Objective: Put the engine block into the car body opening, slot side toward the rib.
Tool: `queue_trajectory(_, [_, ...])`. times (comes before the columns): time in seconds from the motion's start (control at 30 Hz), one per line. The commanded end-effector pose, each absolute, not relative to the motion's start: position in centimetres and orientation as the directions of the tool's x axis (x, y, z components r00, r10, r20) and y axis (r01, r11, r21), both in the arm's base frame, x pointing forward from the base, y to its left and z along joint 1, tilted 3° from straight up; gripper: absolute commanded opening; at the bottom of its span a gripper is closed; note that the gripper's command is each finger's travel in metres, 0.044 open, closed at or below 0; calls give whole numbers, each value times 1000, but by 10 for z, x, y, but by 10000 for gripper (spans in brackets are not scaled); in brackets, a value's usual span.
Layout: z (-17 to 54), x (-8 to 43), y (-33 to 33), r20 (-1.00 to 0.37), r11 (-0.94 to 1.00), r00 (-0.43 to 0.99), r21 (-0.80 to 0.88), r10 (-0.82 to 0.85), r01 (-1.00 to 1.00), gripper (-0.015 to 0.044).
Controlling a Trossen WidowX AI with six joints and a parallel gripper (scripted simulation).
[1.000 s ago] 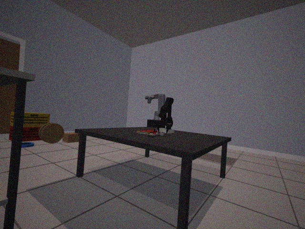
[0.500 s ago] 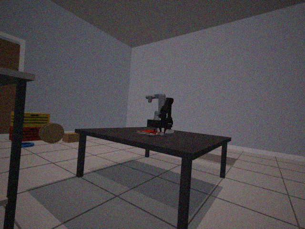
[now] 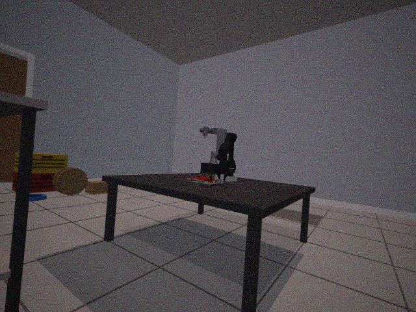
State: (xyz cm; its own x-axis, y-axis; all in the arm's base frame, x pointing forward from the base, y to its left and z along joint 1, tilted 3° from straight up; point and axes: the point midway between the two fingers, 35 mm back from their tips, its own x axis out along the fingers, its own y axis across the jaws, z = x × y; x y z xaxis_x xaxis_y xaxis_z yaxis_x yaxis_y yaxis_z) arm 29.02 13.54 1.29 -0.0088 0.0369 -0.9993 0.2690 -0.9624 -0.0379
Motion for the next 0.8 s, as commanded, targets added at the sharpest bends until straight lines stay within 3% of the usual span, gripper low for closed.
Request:
queue_trajectory(0.0, [26,294,137,-999,-965,-1,-45,46,257,0])
queue_trajectory(0.77, [97,296,135,-999,-959,-12,-37,35,283,0])
